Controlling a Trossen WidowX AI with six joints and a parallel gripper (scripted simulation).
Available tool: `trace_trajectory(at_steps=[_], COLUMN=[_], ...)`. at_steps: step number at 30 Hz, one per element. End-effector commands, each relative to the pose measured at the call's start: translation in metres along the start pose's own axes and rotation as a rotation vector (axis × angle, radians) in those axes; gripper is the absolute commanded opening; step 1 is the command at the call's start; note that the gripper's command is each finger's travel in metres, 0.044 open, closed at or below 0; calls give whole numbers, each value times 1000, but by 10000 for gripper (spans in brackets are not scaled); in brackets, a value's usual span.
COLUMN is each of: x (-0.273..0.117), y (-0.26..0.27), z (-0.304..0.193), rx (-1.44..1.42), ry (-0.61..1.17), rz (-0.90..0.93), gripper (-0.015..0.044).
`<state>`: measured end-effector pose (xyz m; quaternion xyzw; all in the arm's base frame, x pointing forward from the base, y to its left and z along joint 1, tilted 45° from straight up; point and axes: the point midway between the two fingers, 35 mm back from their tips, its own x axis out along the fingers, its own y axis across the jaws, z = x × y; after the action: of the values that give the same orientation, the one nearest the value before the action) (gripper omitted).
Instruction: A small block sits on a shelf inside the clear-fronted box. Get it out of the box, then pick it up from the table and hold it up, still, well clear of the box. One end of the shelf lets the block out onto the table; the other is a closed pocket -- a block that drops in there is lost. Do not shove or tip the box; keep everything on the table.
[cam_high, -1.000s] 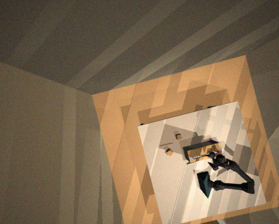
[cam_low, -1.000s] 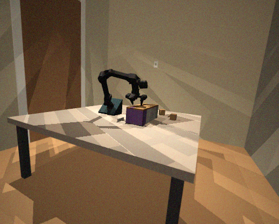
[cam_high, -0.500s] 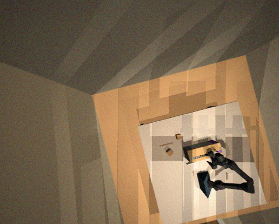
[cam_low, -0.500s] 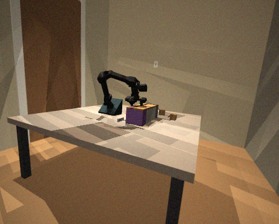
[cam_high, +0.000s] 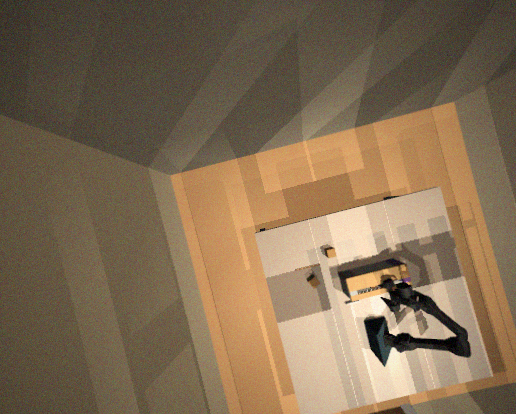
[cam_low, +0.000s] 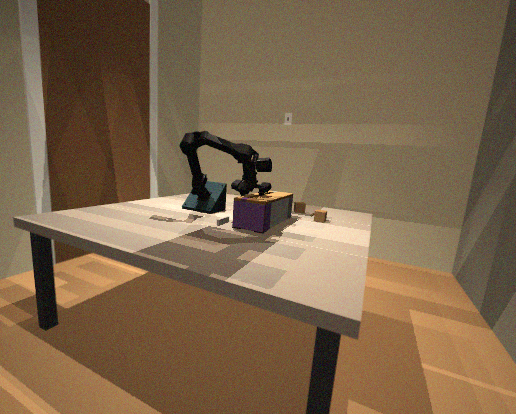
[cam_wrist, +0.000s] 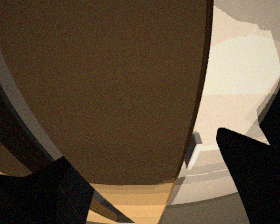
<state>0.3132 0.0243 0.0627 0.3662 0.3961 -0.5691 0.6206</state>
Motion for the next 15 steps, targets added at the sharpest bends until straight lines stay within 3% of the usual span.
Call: trace_trajectory(at_steps=[1, 15], x=[5, 16], y=[-1, -1], z=[-11, -43], rx=[1, 1], ry=[1, 2], rz=[-3, -3], gripper=[400, 400])
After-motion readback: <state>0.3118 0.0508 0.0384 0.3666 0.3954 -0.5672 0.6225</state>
